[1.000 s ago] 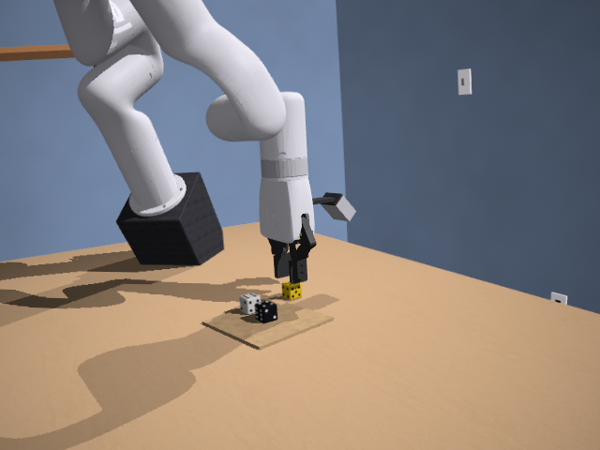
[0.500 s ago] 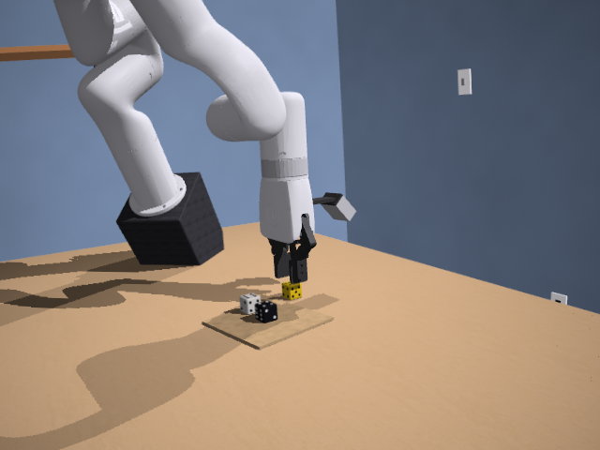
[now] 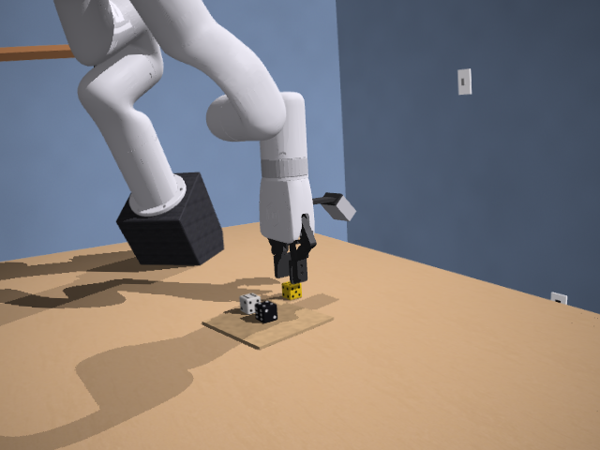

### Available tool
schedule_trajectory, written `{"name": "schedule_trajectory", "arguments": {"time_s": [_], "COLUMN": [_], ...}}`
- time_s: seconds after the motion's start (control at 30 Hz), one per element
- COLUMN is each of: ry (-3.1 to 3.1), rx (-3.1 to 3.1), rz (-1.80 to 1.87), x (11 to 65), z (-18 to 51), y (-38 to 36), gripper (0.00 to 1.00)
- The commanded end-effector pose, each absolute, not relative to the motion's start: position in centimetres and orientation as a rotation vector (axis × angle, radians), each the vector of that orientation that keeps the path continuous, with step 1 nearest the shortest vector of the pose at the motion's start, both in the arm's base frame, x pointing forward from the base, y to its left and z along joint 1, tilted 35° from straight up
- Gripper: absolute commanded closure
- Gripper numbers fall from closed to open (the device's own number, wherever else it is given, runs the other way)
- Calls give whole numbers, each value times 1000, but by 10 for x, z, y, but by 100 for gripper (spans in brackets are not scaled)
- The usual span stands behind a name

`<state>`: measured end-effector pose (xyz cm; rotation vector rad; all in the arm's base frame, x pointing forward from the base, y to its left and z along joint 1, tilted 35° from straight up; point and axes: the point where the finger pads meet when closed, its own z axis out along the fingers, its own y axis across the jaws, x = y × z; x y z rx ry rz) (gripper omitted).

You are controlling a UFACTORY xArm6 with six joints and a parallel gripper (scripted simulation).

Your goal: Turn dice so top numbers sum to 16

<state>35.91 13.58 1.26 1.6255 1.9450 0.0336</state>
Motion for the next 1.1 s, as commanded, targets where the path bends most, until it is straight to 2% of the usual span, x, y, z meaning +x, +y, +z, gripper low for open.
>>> {"name": "schedule_trajectory", "arguments": {"time_s": [0.0,1.07], "ry": [1945,1945], "rx": [1625,1625], "rz": [37,37], "x": [360,372], "z": [13,-9], "y": [137,127], "gripper": [58,58]}}
